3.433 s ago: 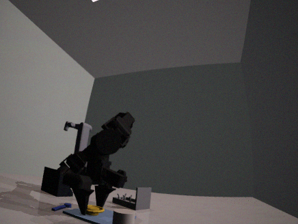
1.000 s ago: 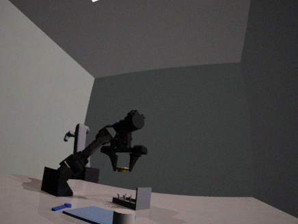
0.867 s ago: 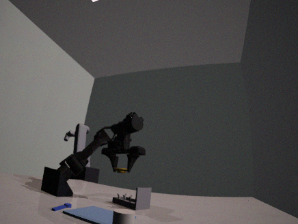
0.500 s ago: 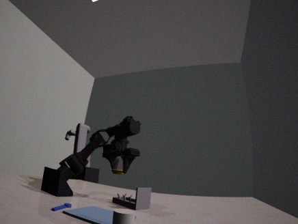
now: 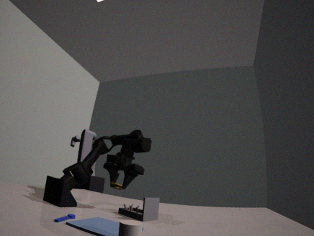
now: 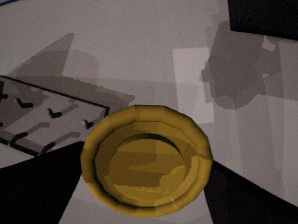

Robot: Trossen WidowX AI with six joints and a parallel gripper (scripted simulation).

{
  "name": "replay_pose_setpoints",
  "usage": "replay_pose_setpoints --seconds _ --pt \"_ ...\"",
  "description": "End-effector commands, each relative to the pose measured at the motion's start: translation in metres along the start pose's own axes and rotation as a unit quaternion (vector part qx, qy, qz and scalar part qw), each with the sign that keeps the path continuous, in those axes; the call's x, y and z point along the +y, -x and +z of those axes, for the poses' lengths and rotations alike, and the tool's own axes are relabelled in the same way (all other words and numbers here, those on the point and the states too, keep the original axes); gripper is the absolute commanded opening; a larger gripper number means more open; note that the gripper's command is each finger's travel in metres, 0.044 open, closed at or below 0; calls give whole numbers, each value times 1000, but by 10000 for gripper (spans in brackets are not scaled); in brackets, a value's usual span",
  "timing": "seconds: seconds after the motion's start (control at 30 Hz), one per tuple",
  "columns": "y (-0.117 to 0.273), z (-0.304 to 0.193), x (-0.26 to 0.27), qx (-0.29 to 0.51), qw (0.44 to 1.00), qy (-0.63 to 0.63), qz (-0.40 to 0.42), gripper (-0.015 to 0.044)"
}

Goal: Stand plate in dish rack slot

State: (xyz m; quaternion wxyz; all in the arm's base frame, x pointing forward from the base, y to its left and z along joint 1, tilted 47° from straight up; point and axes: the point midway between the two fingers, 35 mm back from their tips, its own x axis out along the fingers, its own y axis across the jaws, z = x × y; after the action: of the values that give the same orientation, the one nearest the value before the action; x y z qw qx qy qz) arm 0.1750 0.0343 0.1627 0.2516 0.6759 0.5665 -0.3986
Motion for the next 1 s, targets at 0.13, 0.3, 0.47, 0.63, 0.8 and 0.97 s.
replay_pose_setpoints --seconds 0.13,0.3,0.47,0.63,0.8,0.97 --pt "-16 13 -6 -81 996 40 -12 0" --pt "-23 21 -9 -133 989 69 -13 0" --pt "-30 29 -10 -184 978 98 -10 0" --pt "-35 33 -9 -225 965 136 -2 0" --pt "-39 37 -7 -263 949 173 10 0" --pt "-42 41 -4 -305 930 201 26 0"
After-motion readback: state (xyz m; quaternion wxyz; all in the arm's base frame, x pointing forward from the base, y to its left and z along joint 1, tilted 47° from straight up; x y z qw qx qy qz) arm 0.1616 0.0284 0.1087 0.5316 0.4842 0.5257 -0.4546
